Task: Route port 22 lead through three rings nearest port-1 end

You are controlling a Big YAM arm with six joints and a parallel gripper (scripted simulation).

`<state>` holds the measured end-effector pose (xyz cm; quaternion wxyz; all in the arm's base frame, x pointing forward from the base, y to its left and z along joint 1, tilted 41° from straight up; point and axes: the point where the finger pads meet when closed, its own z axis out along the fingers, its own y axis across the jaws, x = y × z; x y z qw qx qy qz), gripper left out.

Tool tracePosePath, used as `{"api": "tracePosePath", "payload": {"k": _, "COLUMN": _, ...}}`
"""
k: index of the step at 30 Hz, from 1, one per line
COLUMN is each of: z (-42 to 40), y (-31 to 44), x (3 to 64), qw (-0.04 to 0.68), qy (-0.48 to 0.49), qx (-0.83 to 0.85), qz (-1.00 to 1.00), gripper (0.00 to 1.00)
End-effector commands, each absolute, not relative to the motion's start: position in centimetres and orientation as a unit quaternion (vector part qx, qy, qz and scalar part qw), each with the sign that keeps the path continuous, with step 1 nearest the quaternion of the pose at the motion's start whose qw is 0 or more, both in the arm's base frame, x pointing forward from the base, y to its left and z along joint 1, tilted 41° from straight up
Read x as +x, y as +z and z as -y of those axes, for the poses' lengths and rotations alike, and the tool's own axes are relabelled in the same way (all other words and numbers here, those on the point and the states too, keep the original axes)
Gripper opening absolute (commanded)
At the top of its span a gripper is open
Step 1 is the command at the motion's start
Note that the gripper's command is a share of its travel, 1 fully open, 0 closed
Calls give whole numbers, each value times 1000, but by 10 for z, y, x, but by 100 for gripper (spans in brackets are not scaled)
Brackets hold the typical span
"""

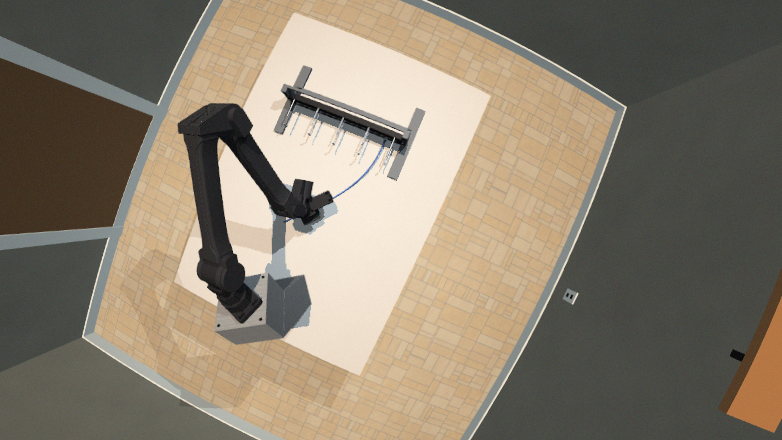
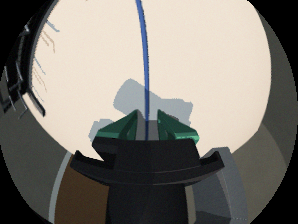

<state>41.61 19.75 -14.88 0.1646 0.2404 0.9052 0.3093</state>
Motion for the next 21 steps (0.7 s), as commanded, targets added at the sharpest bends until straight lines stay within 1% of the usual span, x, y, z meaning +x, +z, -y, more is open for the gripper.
{"api": "tracePosePath", "payload": {"k": 1, "z": -201, "y": -157, "x": 409, "qw": 158, "qy": 306, "qx": 240, "qz": -907, "gripper": 32}}
{"api": "tracePosePath", "payload": {"k": 21, "z": -202, "y": -159, "x": 410, "qw": 158, "qy": 306, "qx": 240, "qz": -908, "gripper": 32}}
